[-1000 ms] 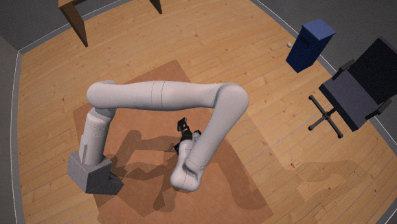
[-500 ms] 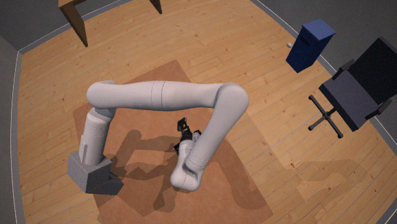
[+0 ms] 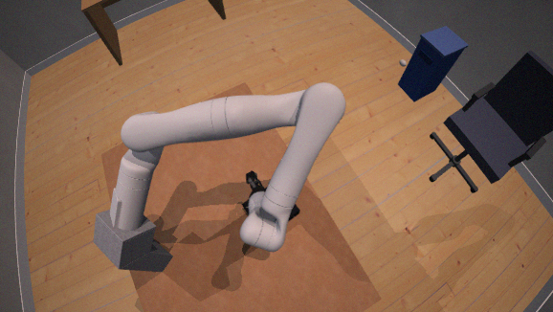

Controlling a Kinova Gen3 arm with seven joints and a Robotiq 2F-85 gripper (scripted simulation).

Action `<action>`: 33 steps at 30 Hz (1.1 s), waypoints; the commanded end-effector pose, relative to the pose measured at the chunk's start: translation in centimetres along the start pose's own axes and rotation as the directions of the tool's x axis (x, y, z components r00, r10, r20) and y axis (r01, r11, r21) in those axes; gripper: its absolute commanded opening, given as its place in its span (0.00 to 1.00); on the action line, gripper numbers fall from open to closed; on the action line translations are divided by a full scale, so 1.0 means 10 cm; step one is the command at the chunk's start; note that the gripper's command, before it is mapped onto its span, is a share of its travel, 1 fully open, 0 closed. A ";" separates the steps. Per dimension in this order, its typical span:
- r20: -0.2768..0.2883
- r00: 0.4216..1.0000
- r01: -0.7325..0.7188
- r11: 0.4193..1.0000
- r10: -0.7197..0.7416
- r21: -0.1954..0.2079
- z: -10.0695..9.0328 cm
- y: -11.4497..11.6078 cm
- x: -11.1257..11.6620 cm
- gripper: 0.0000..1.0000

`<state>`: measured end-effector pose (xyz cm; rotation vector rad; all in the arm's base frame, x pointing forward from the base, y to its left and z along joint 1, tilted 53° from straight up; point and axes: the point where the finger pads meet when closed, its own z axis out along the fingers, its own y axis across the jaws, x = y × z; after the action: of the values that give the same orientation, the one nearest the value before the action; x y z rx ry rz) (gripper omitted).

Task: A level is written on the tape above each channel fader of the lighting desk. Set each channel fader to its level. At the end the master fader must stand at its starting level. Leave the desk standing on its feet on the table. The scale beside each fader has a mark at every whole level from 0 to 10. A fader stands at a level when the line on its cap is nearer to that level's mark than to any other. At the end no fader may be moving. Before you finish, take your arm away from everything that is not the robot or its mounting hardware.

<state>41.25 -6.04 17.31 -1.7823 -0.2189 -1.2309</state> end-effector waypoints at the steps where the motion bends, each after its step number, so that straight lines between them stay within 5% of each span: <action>1: 0.038 0.999 0.039 0.999 -0.038 -0.016 0.04 -0.10 0.12 1.00; 8: 0.212 0.977 0.042 0.945 0.029 -0.324 -0.28 0.09 0.06 1.00; 12: 0.238 0.968 0.048 0.880 0.075 -0.473 -0.54 0.15 0.10 1.00; 15: 0.236 0.967 0.047 0.835 0.100 -0.548 -0.69 0.16 0.13 1.00; 22: 0.227 0.967 0.044 0.798 0.118 -0.601 -0.82 0.15 0.16 1.00; 33: 0.227 0.967 0.044 0.795 0.119 -0.605 -0.83 0.15 0.16 1.00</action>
<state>37.59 -13.68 18.16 -2.4969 0.0893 -1.1047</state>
